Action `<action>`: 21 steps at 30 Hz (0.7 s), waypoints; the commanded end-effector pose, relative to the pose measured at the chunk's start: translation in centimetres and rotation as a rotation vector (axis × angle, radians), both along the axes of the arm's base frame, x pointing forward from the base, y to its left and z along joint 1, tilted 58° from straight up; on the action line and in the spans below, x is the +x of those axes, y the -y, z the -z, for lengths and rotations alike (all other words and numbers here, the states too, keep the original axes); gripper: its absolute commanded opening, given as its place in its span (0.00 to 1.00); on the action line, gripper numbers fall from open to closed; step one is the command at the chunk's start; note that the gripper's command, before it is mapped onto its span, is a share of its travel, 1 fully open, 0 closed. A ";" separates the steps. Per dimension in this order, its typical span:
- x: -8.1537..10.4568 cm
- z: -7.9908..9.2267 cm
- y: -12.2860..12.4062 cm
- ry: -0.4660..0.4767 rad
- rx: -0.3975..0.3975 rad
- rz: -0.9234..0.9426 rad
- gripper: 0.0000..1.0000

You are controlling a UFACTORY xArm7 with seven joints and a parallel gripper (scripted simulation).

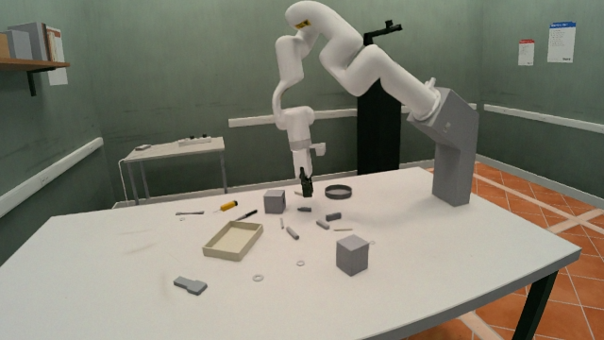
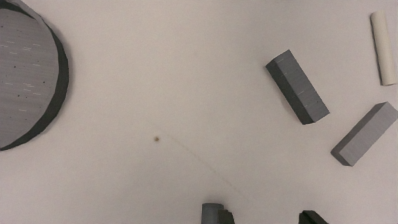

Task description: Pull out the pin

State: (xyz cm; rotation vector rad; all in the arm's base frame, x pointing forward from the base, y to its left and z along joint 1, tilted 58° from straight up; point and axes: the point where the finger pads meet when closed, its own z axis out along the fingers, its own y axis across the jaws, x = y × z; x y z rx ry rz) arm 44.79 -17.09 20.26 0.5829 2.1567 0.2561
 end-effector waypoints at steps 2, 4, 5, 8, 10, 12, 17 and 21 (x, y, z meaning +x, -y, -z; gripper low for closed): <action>-0.4 -0.2 0.6 0.001 0.000 0.013 0.39; -0.5 -0.2 0.7 0.001 0.001 0.016 0.39; -0.6 -0.3 0.9 0.001 0.001 0.019 0.39; -0.8 -0.3 1.1 0.001 0.001 0.025 0.39; -0.8 -0.3 1.2 0.001 0.001 0.026 0.39; -0.8 -0.3 1.2 0.001 0.001 0.026 0.39; -0.9 -0.4 1.3 0.001 0.001 0.029 0.39; -1.1 -0.4 1.6 0.001 0.002 0.035 0.39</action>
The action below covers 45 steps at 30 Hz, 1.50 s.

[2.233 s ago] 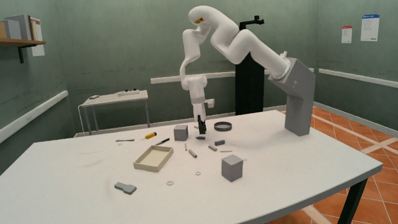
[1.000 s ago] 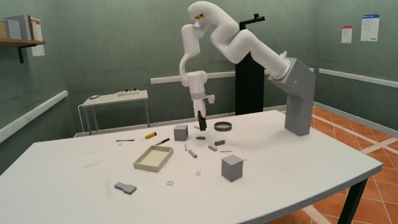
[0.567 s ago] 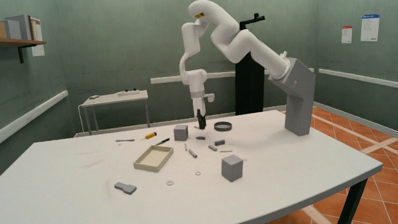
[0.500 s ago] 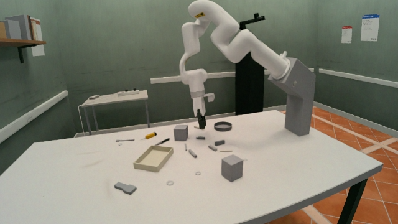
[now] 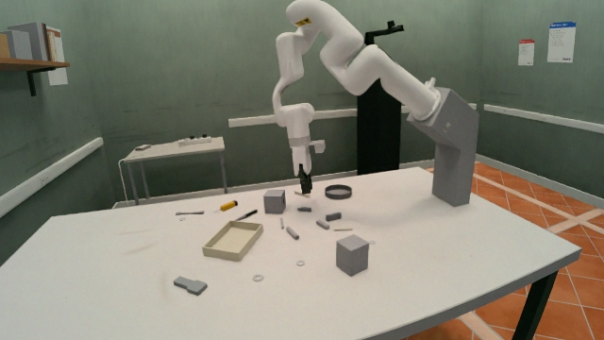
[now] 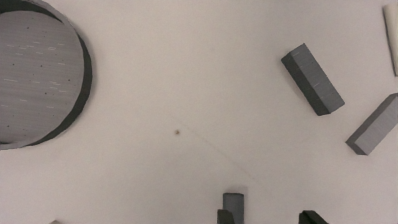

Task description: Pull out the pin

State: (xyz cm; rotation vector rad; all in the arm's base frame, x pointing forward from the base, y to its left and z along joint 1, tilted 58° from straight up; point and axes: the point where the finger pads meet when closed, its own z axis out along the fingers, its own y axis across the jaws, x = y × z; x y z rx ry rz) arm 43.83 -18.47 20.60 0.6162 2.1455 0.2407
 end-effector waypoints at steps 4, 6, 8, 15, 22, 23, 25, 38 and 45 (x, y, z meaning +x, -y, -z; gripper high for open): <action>-0.2 -0.1 0.4 0.000 0.001 0.009 0.39; -0.2 -0.1 0.4 0.000 0.001 0.009 0.39; -0.2 -0.1 0.4 0.000 0.001 0.009 0.39; -0.4 -0.1 -0.1 -0.003 0.004 0.000 0.39; -1.0 -0.1 -1.9 -0.014 0.017 -0.025 0.39; -1.1 -0.1 -2.1 -0.016 0.019 -0.028 0.39; -1.2 -0.1 -2.5 -0.019 0.022 -0.033 0.39; -1.3 -0.1 -2.7 -0.020 0.023 -0.037 0.39; -1.5 -0.5 -3.4 -0.017 0.015 -0.056 0.39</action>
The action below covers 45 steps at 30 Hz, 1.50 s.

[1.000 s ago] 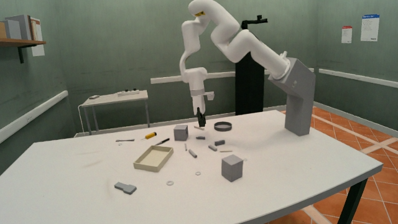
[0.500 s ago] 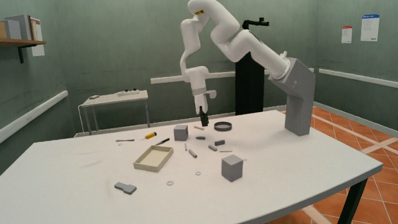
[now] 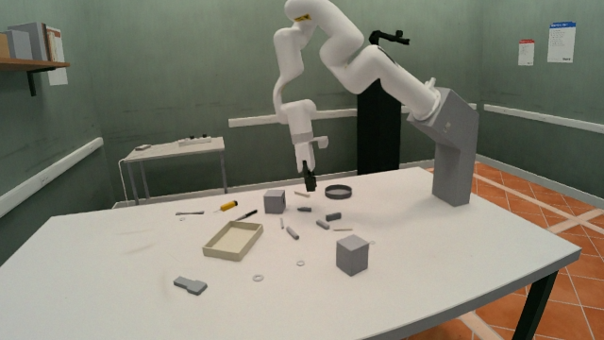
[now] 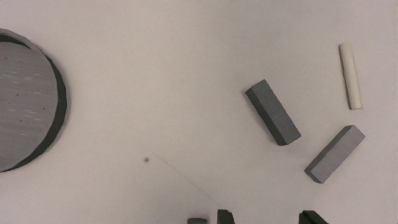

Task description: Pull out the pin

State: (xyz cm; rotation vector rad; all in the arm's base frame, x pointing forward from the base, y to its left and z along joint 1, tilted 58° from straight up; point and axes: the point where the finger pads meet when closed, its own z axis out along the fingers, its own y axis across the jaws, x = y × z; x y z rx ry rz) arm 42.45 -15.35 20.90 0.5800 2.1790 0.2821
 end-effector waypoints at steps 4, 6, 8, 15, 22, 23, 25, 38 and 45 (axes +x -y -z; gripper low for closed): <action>-0.2 -0.4 -0.7 0.002 -0.006 -0.019 0.39; -0.2 -0.5 -0.8 0.002 -0.007 -0.021 0.39; -0.3 -0.5 -0.9 0.002 -0.008 -0.025 0.39; -0.3 -0.5 -0.9 0.002 -0.008 -0.026 0.39; -0.3 -0.6 -0.9 0.004 -0.009 -0.025 0.39; -0.3 -0.7 -0.9 0.005 -0.010 -0.025 0.39; -0.4 -0.9 -0.8 0.007 -0.011 -0.024 0.39; -0.7 -1.4 -0.6 0.015 -0.016 -0.021 0.39; -0.7 -1.4 -0.6 0.015 -0.016 -0.021 0.39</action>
